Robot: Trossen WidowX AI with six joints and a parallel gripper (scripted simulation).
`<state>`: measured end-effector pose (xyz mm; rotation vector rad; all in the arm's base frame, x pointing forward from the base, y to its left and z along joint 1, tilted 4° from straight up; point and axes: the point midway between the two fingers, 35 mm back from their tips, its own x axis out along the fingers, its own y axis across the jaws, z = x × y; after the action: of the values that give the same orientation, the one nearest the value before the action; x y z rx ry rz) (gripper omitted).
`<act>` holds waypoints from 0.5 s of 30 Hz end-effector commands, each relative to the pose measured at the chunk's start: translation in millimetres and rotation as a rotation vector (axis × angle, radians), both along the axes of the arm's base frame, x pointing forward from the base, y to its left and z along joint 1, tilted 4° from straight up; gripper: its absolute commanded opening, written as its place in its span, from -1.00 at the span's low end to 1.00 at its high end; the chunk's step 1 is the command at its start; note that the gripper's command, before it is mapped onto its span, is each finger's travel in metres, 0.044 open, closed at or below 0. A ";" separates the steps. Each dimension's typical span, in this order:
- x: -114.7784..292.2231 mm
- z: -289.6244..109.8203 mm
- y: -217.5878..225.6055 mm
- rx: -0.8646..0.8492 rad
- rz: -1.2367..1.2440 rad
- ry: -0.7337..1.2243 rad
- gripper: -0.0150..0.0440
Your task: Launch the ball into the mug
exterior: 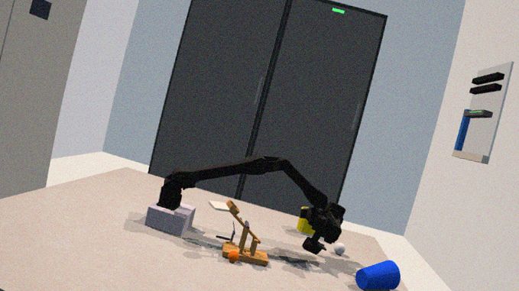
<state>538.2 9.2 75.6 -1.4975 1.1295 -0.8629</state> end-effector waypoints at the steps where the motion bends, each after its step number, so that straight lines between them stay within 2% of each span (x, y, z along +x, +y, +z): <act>1: -0.3 0.4 -1.1 0.005 -0.001 0.002 0.95; 2: -1.2 1.4 -4.6 0.020 -0.004 0.008 1.00; 15: -46.5 21.2 -73.0 0.413 -0.079 0.140 1.00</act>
<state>506.2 -54.6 98.2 -1.2459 1.3268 -0.6244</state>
